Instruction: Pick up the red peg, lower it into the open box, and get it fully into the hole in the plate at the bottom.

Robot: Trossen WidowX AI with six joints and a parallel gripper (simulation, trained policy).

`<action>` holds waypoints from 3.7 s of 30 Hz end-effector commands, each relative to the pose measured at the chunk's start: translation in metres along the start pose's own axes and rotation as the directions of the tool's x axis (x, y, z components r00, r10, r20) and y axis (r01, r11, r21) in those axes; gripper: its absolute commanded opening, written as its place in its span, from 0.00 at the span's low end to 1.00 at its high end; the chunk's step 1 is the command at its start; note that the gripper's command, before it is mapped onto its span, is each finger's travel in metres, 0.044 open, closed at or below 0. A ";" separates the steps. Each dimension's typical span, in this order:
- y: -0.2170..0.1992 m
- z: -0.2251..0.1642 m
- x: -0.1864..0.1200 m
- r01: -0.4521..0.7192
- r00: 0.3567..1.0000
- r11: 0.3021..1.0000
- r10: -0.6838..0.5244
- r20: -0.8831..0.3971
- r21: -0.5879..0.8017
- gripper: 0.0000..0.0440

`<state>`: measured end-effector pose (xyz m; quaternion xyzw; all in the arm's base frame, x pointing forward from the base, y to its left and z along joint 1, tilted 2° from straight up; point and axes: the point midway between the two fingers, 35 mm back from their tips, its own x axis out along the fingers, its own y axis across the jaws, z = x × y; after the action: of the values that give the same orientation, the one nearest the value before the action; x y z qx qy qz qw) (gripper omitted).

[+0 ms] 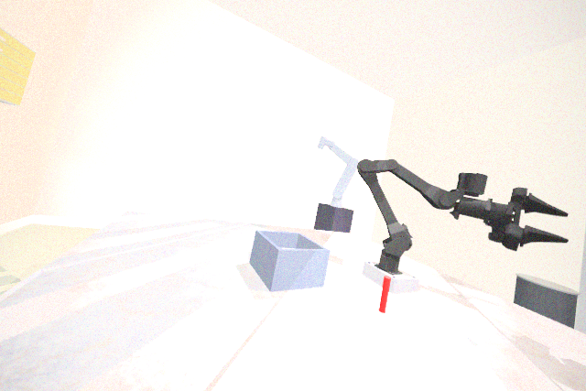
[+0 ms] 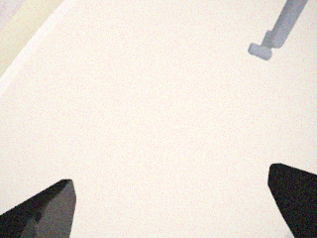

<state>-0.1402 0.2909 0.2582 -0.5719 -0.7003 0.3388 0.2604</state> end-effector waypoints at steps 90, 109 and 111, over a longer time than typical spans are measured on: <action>0.249 -0.201 -0.184 0.967 0.252 -0.252 0.968 -0.013 0.040 1.00; 0.283 -0.147 -0.234 0.893 0.039 0.102 0.952 0.302 -0.438 1.00; 0.287 -0.140 -0.238 0.868 0.019 0.152 0.941 0.339 -0.472 1.00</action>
<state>0.1984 0.1217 0.1420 -0.1377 -0.5601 0.0353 -0.8161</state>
